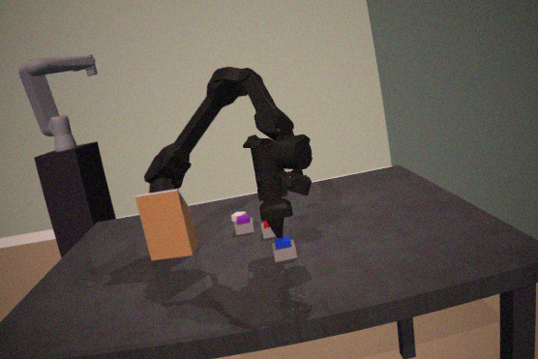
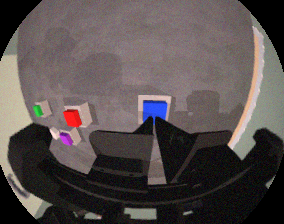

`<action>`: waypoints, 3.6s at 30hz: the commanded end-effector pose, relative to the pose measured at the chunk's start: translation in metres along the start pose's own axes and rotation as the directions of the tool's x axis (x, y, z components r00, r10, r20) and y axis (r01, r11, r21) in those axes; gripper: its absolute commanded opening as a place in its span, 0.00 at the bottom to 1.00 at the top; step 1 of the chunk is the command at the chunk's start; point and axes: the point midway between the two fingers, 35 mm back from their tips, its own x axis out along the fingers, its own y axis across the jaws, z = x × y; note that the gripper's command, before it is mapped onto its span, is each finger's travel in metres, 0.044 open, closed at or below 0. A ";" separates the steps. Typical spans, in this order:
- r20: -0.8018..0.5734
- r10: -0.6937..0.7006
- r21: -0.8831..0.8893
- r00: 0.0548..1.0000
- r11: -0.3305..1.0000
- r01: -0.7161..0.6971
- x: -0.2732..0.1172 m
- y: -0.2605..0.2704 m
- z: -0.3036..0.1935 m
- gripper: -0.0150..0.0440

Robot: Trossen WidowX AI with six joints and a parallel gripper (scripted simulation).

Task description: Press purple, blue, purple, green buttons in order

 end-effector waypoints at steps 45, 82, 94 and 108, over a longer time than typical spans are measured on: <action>0.004 -0.003 -0.001 1.000 1.000 0.003 -0.077 0.225 -0.084 0.29; 0.005 0.002 -0.002 1.000 1.000 -0.002 0.018 0.226 -0.084 0.29; 0.005 0.002 -0.002 1.000 1.000 -0.002 0.018 0.226 -0.084 0.29; 0.005 -0.001 -0.002 1.000 1.000 0.001 -0.014 0.225 -0.084 0.29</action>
